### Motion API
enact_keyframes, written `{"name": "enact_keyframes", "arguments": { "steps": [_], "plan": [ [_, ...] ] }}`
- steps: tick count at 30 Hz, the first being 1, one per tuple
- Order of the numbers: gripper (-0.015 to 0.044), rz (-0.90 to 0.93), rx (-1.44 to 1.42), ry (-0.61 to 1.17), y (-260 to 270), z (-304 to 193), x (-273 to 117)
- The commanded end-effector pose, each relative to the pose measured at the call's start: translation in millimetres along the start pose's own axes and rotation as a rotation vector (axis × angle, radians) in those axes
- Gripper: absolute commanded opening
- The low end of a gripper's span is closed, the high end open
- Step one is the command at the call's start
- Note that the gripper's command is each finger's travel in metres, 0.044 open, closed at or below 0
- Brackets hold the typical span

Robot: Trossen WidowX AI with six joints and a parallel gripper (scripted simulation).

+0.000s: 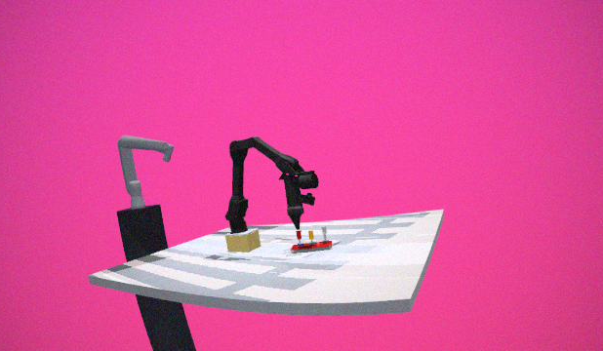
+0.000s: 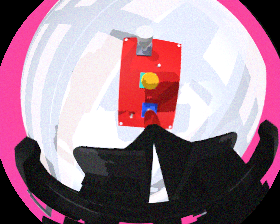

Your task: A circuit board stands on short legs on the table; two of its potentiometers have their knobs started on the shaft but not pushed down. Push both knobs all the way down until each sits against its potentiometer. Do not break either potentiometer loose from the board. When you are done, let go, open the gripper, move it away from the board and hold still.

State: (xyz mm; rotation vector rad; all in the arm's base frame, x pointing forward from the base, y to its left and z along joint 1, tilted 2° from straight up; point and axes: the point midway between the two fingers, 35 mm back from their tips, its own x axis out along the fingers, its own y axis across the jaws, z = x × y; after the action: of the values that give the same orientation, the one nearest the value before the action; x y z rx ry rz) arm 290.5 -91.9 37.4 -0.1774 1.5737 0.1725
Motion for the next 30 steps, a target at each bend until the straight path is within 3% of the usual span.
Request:
{"name": "enact_keyframes", "arguments": {
  "steps": [1,30],
  "plan": [
    [0.0000,-0.003,0.004,0.004,-0.5,-0.4,0.3],
    [0.0000,-0.003,0.004,0.004,-0.5,-0.4,6.2]
  ]
}}
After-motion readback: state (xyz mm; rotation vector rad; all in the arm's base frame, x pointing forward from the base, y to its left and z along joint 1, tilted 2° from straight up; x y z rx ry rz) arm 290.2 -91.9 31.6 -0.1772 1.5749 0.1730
